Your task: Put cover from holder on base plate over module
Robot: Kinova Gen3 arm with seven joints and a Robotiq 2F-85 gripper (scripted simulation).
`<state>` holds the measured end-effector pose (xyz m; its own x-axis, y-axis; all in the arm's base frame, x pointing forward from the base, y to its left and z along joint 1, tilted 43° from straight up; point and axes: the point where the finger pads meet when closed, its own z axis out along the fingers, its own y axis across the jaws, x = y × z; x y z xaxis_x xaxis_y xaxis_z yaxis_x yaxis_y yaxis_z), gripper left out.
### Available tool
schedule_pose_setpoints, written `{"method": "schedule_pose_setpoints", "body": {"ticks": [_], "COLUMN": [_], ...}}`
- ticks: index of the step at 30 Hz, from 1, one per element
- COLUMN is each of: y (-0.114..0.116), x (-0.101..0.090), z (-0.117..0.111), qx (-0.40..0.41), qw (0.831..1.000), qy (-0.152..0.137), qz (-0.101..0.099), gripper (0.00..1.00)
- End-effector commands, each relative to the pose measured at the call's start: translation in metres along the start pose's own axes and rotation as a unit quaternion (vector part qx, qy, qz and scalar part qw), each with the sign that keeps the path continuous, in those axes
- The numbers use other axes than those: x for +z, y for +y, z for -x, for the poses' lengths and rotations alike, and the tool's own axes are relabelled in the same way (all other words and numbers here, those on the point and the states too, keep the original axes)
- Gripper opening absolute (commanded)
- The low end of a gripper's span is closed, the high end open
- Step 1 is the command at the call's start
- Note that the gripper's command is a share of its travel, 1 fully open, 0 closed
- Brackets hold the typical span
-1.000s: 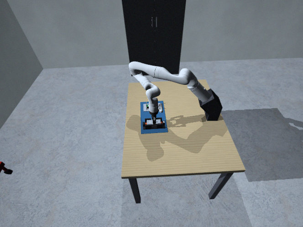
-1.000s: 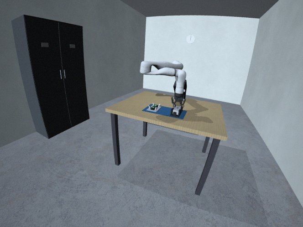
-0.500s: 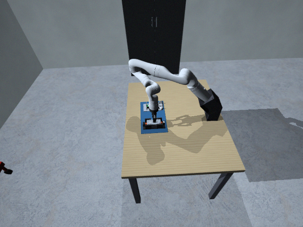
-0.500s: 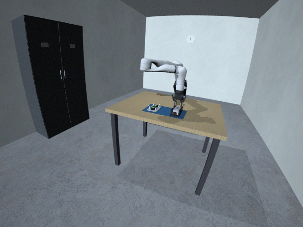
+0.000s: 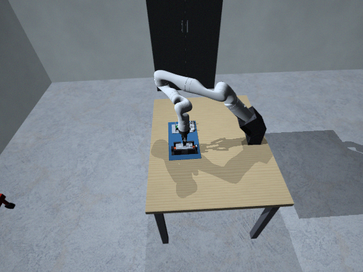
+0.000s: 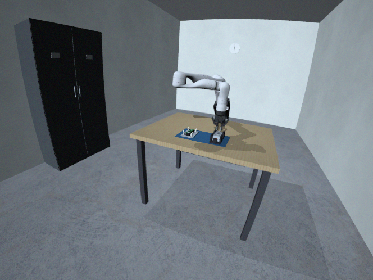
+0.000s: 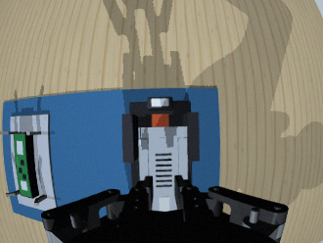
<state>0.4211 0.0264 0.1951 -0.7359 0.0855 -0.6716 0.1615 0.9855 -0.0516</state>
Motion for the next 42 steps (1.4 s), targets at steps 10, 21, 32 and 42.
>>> {"method": "schedule_pose_setpoints", "body": {"ticks": [10,21,32,42], "y": [0.0001,0.0001,0.0001,0.0001], "x": [-0.0003,-0.0003,-0.0003,-0.0003], "z": [0.0003,0.0003,0.0003,0.0003], "qx": [0.000,0.000,0.000,0.000], "qw": [1.000,1.000,1.000,1.000], "qy": [-0.001,-0.001,-0.001,-0.001], "qz": [0.000,0.000,0.000,0.000], "gripper": [0.00,0.00,0.00,1.00]}}
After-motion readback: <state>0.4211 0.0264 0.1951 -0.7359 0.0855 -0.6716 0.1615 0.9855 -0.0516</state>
